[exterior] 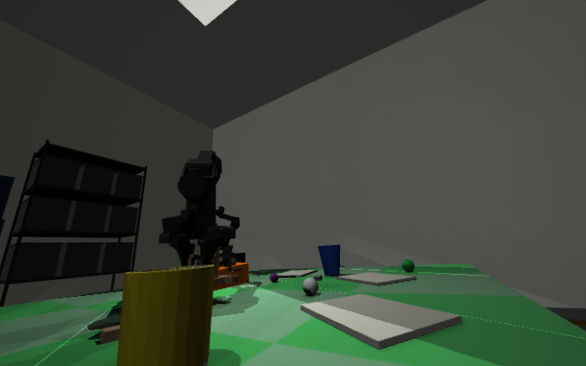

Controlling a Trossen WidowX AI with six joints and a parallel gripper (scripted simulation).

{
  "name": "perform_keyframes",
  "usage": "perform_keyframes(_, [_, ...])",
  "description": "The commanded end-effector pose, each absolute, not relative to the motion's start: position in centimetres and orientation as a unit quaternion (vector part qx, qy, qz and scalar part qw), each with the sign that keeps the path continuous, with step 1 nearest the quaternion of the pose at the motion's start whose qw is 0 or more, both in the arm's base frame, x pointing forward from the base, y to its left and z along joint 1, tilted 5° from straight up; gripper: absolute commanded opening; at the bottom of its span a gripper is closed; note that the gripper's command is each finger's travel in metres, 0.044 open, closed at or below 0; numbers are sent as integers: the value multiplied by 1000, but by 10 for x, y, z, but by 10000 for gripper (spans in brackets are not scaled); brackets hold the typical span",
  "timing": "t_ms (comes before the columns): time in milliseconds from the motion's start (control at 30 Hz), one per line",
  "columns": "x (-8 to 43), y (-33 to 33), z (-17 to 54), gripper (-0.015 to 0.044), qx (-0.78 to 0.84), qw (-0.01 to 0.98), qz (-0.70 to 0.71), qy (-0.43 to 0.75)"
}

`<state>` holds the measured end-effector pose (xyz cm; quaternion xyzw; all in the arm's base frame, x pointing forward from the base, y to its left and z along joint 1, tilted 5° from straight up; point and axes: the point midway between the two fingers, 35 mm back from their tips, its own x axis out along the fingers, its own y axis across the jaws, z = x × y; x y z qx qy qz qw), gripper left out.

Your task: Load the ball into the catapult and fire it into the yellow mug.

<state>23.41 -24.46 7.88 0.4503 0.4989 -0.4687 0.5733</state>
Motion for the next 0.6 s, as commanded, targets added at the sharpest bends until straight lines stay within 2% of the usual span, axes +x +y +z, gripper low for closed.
perform_keyframes(0, [237,-247,77,0,450,579,-466,496])
perform_keyframes(567, [240,-249,49,0,450,579,-465,496])
